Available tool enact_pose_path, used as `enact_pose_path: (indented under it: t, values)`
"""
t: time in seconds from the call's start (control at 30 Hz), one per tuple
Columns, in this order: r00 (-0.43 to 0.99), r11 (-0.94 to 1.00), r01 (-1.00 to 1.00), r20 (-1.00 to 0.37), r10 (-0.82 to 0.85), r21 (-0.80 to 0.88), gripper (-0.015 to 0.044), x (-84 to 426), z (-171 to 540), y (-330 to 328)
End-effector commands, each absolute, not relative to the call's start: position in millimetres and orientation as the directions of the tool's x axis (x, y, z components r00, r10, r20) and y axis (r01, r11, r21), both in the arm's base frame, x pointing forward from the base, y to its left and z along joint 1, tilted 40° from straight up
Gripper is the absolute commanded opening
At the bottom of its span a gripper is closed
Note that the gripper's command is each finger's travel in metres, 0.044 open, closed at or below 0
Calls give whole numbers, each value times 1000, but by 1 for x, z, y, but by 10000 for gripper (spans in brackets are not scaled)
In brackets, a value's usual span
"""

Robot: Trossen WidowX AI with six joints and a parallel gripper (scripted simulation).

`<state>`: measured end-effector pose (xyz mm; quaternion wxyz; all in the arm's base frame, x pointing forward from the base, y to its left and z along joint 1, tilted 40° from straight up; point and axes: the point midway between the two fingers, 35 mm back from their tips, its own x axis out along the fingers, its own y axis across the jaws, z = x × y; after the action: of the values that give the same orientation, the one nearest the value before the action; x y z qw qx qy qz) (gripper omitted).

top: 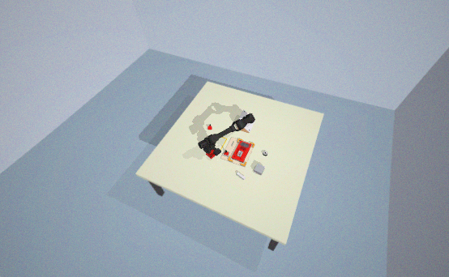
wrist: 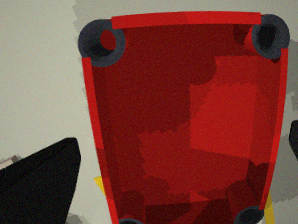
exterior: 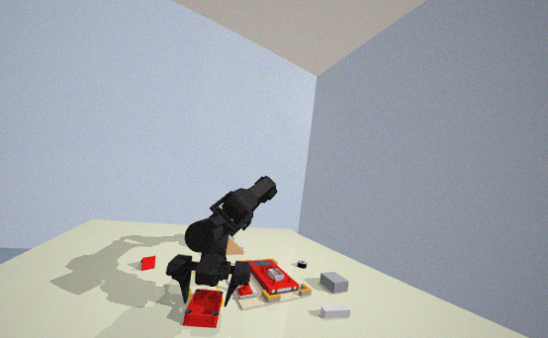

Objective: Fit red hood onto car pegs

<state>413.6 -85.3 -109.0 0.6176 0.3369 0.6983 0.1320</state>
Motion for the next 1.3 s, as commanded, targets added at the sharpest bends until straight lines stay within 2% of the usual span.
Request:
enact_pose_path:
  t: [0.0, 0.1, 0.43, 0.8, 1.27]
  values:
    - [-9, 735, 311, -772, 636, 602, 440, 413, -111, -84]
    - [-10, 738, 308, -774, 634, 601, 361, 414, -109, -85]
    - [-10, 738, 308, -774, 634, 601, 295, 414, -109, -85]
    - [-10, 738, 308, -774, 633, 600, 6, 414, -100, -93]
    - [-11, 739, 309, -775, 632, 599, 0, 414, -72, -116]
